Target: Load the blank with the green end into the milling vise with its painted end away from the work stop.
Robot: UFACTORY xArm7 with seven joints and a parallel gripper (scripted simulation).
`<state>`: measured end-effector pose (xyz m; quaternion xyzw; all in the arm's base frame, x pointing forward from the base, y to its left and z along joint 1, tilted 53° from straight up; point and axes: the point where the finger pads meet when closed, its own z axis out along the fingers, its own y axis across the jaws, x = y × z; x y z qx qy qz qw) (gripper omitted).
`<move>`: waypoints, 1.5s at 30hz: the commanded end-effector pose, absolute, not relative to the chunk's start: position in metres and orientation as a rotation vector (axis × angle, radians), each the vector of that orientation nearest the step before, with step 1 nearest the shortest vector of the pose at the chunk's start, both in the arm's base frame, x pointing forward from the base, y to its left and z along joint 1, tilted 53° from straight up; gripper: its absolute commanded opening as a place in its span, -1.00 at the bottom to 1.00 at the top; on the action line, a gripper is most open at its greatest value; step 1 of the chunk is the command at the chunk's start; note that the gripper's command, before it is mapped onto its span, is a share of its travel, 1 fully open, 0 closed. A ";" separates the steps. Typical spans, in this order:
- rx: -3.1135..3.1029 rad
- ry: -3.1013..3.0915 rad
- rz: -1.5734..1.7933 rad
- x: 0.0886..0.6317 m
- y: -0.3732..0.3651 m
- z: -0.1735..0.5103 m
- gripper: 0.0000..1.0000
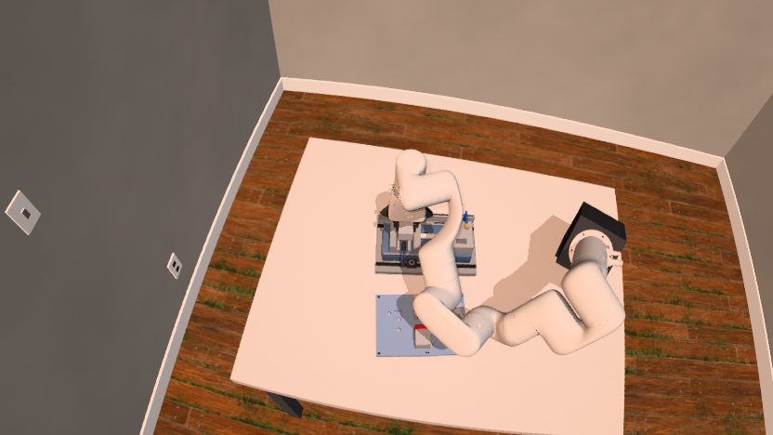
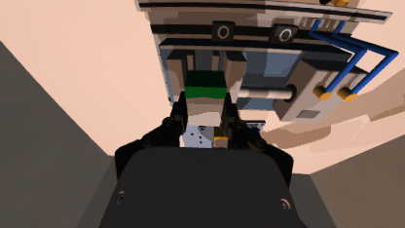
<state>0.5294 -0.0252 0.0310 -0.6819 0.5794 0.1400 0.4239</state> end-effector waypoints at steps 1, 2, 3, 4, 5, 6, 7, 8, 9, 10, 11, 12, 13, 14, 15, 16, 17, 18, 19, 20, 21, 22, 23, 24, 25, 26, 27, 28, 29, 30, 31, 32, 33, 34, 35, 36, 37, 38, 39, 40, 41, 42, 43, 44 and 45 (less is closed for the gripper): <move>-1.704 1.452 0.345 0.529 -0.027 0.032 -1.00; -1.704 1.452 0.345 0.530 -0.027 0.032 -1.00; -1.704 1.452 0.345 0.530 -0.027 0.032 -1.00; -1.704 1.452 0.345 0.530 -0.027 0.032 -1.00; -1.704 1.452 0.345 0.530 -0.026 0.032 -1.00; -1.704 1.452 0.345 0.530 -0.026 0.031 -1.00; -1.704 1.452 0.345 0.530 -0.026 0.031 -1.00; -1.704 1.452 0.345 0.530 -0.026 0.031 -1.00; -1.704 1.452 0.345 0.530 -0.026 0.031 -1.00; -1.704 1.452 0.345 0.530 -0.026 0.031 -1.00; -1.704 1.452 0.345 0.530 -0.026 0.031 -1.00; -1.704 1.452 0.345 0.530 -0.026 0.031 -1.00; -1.704 1.452 0.345 0.530 -0.026 0.031 -1.00; -1.704 1.452 0.345 0.530 -0.026 0.031 -1.00; -1.704 1.452 0.345 0.530 -0.026 0.031 -1.00; -1.704 1.452 0.345 0.530 -0.026 0.031 -1.00; -1.704 1.452 0.345 0.530 -0.026 0.031 -1.00; -1.704 1.452 0.345 0.530 -0.026 0.031 -1.00; -1.704 1.452 0.345 0.530 -0.026 0.031 -1.00; -1.704 1.452 0.345 0.530 -0.026 0.031 -1.00; -1.704 1.452 0.345 0.530 -0.025 0.031 -1.00; -1.704 1.452 0.345 0.530 -0.025 0.031 -1.00; -1.704 1.452 0.345 0.530 -0.025 0.031 -1.00; -1.704 1.452 0.345 0.530 -0.025 0.030 -1.00; -1.704 1.452 0.345 0.530 -0.025 0.030 -1.00; -1.704 1.452 0.345 0.530 -0.025 0.030 -1.00; -1.704 1.452 0.345 0.530 -0.025 0.030 -1.00; -1.704 1.452 0.345 0.530 -0.025 0.030 -1.00; -1.704 1.452 0.345 0.530 -0.025 0.030 -1.00; -1.704 1.452 0.345 0.530 -0.025 0.030 -1.00; -1.704 1.452 0.345 0.530 -0.025 0.030 -1.00; -1.704 1.452 0.345 0.530 -0.025 0.030 -1.00; -1.704 1.452 0.345 0.530 -0.025 0.030 -1.00; -1.704 1.452 0.345 0.530 -0.025 0.030 -1.00; -1.704 1.452 0.345 0.530 -0.025 0.030 -1.00; -1.704 1.452 0.345 0.530 -0.025 0.030 -1.00; -1.704 1.452 0.345 0.530 -0.024 0.030 -1.00; -1.704 1.452 0.345 0.531 -0.024 0.030 -1.00; -1.704 1.452 0.345 0.531 -0.024 0.030 -1.00; -1.704 1.452 0.345 0.531 -0.024 0.030 -1.00; -1.704 1.452 0.345 0.531 -0.024 0.030 -1.00; -1.704 1.452 0.345 0.531 -0.024 0.029 -1.00; -1.704 1.452 0.345 0.531 -0.024 0.029 -1.00; -1.704 1.452 0.345 0.531 -0.024 0.029 -1.00; -1.704 1.452 0.345 0.531 -0.024 0.029 -1.00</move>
